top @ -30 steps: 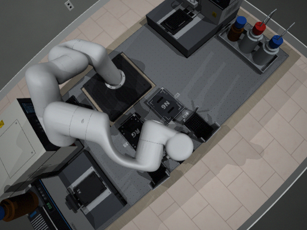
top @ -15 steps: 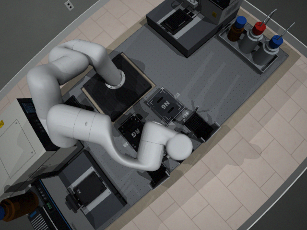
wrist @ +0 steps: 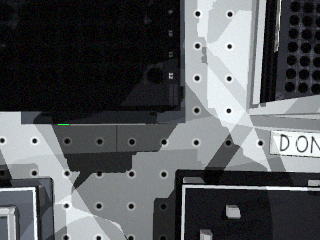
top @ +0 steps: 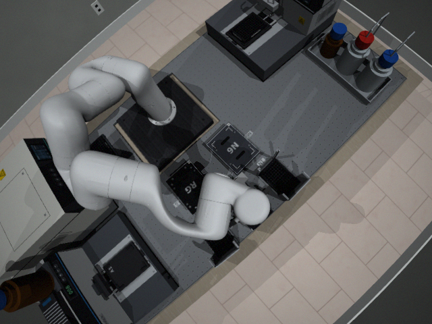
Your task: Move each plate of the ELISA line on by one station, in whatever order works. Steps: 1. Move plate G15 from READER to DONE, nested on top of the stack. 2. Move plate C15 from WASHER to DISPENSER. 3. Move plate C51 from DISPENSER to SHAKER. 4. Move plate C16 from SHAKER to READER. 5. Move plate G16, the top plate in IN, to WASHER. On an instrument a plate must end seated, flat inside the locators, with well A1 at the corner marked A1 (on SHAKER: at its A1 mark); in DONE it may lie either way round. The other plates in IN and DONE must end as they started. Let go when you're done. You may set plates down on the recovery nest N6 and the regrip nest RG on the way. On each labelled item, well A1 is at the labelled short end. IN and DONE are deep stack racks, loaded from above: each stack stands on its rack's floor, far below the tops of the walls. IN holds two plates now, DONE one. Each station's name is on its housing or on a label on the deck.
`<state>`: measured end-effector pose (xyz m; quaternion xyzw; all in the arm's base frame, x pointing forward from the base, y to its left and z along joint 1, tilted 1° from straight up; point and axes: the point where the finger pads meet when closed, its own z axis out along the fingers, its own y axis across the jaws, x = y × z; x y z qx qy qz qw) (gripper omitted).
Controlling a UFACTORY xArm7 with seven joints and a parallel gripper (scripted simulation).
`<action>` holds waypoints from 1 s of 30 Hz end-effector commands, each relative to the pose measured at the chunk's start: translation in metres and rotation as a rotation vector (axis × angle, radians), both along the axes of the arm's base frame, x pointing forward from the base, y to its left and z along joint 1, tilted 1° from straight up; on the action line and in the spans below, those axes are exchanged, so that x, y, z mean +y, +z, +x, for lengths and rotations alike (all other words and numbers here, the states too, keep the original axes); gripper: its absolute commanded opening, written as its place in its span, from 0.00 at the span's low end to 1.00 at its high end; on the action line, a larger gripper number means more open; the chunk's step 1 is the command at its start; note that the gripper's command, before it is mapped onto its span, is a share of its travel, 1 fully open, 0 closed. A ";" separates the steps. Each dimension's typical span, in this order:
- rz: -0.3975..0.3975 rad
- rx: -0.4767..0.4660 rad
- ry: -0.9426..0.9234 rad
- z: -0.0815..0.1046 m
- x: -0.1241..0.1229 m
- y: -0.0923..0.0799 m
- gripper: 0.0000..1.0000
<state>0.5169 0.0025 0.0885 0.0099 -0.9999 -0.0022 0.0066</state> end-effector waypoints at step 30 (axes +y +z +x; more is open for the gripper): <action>0.000 -0.006 0.000 0.001 0.001 -0.012 0.00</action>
